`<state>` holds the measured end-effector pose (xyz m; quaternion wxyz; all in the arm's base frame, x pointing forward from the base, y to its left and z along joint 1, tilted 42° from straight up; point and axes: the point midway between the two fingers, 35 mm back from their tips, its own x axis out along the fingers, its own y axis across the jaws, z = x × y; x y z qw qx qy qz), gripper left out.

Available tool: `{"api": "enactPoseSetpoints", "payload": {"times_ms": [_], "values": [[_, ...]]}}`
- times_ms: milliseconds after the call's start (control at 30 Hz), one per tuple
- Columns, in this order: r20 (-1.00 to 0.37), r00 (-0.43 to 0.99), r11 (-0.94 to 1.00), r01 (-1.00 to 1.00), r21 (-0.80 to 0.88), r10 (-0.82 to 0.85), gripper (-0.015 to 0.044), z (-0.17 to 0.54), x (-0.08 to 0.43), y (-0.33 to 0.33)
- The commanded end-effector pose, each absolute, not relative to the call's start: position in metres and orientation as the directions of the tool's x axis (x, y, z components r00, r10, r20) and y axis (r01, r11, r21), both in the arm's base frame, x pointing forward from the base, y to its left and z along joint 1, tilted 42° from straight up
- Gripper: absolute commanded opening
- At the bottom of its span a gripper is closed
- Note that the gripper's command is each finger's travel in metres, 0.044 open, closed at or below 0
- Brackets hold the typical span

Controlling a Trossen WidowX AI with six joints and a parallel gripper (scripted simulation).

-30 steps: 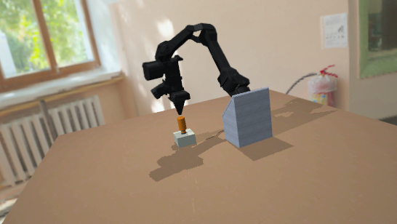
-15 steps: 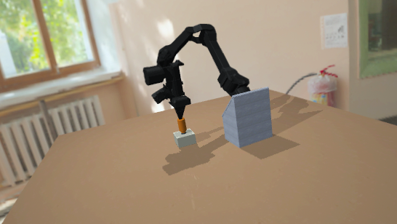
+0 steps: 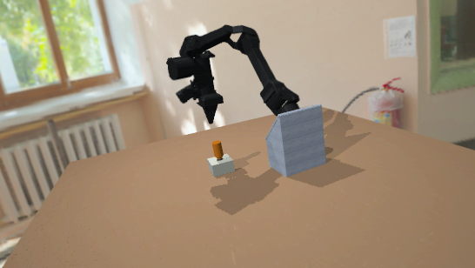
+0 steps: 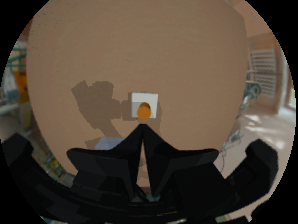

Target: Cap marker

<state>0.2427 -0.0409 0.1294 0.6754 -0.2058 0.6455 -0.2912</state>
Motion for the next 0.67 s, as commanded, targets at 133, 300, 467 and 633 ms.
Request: {"api": "enactPoseSetpoints", "payload": {"times_ms": [133, 300, 467, 633], "values": [[-0.751, -0.014, 0.744, 0.126, -0.656, -0.660, 0.0026, 0.1477, 0.2391, -0.0243], [-0.751, -0.014, 0.744, 0.126, -0.656, -0.660, 0.0157, 0.1477, 0.2391, -0.0243], [-0.751, -0.014, 0.744, 0.126, -0.656, -0.660, 0.0289, 0.1477, 0.2391, -0.0243], [-0.751, -0.014, 0.744, 0.126, -0.656, -0.660, 0.0420, 0.1477, 0.2391, -0.0243]]}}
